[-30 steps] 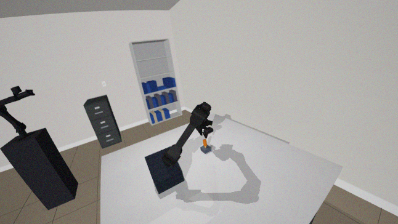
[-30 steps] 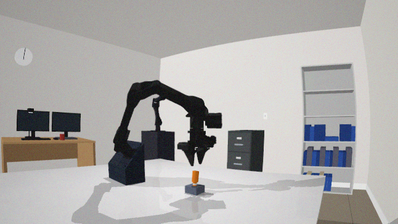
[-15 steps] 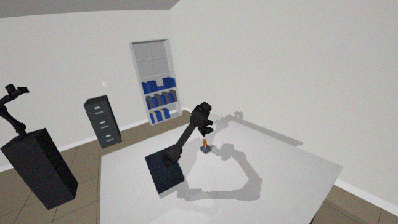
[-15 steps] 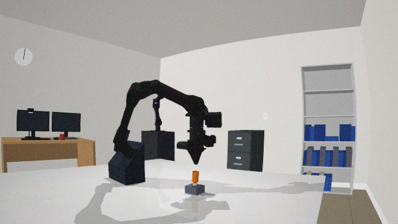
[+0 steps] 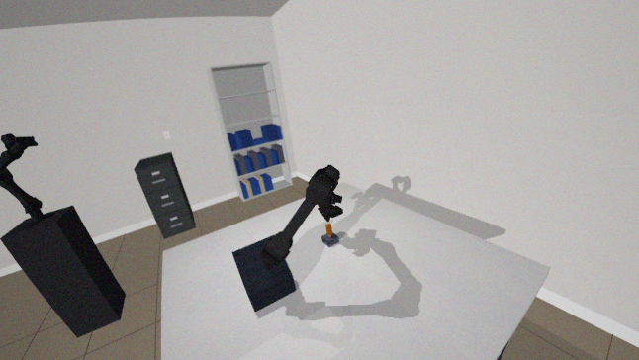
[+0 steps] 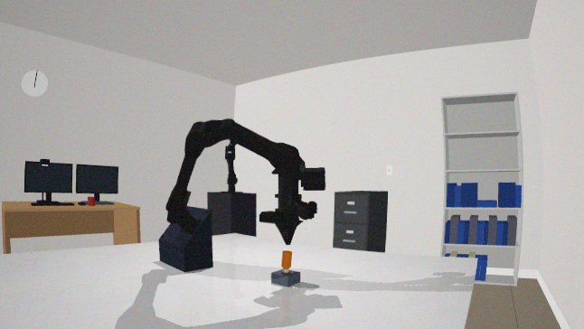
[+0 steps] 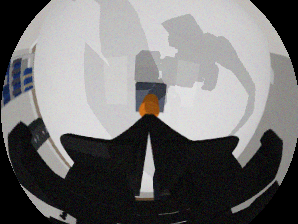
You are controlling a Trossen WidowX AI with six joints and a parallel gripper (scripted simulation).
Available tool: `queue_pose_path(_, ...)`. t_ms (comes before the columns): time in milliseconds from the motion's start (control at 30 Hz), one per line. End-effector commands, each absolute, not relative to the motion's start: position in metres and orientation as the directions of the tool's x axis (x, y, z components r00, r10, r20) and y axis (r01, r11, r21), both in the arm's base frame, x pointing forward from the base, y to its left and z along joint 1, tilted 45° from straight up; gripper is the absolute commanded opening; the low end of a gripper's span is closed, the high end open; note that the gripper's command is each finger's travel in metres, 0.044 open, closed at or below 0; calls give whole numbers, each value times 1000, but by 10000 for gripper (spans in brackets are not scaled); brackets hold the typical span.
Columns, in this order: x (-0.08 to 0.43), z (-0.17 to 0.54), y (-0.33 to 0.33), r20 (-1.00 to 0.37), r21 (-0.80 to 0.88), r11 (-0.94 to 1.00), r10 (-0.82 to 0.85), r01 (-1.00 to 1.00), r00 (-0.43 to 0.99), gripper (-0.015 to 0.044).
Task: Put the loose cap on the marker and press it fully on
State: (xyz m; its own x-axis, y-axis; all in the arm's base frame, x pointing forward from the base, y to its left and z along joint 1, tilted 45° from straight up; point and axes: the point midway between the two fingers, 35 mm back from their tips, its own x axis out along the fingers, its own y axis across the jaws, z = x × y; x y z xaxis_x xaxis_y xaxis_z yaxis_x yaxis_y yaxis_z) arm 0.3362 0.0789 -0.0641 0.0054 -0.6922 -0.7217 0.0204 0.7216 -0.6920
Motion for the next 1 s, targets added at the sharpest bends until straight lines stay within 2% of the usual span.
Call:
queue_pose_path(0,335,-70,72,-716,-698,716,-698,15,0,0)
queue_pose_path(967,335,-86,57,-716,-698,716,-698,15,0,0)
